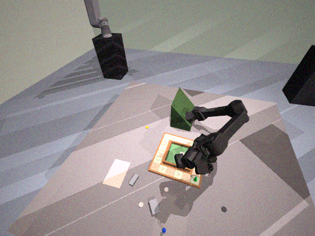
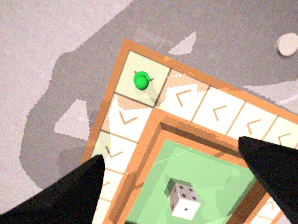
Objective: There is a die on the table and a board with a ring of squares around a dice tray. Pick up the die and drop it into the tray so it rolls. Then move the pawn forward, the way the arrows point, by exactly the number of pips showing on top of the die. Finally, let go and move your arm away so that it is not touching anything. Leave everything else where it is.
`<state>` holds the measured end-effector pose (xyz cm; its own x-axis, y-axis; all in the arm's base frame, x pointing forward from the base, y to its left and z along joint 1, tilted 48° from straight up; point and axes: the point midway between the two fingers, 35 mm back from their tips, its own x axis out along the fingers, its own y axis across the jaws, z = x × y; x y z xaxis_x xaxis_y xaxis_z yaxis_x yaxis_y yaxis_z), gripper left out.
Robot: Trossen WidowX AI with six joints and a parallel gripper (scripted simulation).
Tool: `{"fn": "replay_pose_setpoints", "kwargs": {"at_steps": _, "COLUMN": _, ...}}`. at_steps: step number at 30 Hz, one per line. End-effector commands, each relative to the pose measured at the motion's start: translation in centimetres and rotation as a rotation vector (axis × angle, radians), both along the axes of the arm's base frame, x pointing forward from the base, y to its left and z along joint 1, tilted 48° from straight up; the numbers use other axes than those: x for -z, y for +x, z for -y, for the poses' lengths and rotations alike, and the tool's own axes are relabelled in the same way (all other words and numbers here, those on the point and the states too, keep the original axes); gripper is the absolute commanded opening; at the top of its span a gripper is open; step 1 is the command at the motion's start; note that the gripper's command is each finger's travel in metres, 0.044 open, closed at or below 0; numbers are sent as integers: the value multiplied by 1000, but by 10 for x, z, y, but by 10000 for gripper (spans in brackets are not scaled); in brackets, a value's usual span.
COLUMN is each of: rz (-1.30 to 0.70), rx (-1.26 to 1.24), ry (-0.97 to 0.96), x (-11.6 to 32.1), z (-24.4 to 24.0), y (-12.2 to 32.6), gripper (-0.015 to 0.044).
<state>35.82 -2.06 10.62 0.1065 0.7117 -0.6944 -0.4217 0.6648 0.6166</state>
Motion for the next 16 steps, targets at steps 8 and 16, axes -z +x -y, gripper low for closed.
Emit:
{"fn": "replay_pose_setpoints", "kwargs": {"at_steps": 8, "rz": -272, "rx": 263, "ry": 22, "x": 20, "z": 81, "y": -152, "gripper": 440}}
{"fn": "replay_pose_setpoints", "kwargs": {"at_steps": 16, "rz": -220, "rx": 229, "ry": 5, "x": 19, "z": 78, "y": -119, "gripper": 440}}
